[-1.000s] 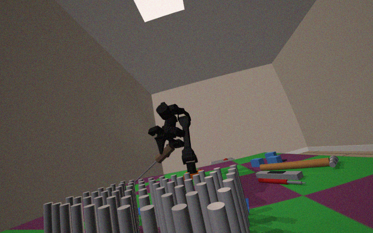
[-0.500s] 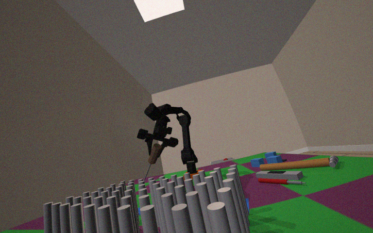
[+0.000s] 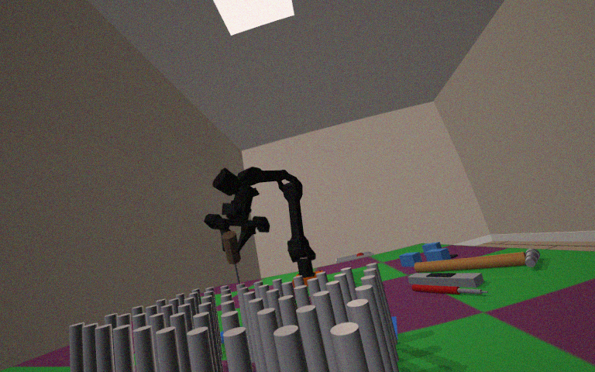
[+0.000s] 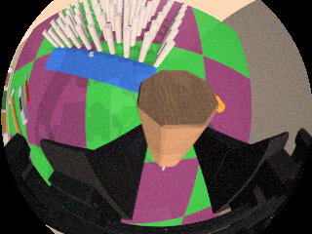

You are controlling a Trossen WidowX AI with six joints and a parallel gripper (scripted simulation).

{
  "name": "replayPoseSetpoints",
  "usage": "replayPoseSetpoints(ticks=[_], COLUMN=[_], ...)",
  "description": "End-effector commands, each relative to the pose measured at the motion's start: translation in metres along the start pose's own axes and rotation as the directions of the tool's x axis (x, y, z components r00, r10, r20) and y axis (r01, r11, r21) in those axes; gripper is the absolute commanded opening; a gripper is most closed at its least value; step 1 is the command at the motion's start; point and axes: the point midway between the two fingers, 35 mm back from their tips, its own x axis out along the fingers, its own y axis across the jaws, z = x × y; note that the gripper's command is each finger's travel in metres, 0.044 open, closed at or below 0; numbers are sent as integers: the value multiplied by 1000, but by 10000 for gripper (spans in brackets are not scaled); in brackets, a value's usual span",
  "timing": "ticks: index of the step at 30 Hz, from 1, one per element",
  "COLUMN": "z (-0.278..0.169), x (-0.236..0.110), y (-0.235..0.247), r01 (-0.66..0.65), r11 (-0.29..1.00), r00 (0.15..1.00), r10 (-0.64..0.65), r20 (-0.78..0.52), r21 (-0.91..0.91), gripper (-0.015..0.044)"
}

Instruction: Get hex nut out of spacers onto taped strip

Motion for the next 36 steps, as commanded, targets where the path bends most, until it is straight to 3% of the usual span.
replayPoseSetpoints(ticks=[1, 17, 36], z=[0, -15, -46], x=[-1, 5, 8], y=[-12, -59, -117], r01=[-1, -7, -11], r11=[993, 796, 266], r00=[1000, 1000, 1000], r10=[1, 12, 24], r20=[6, -3, 5], r21=[120, 605, 964], gripper=[0, 0, 0])
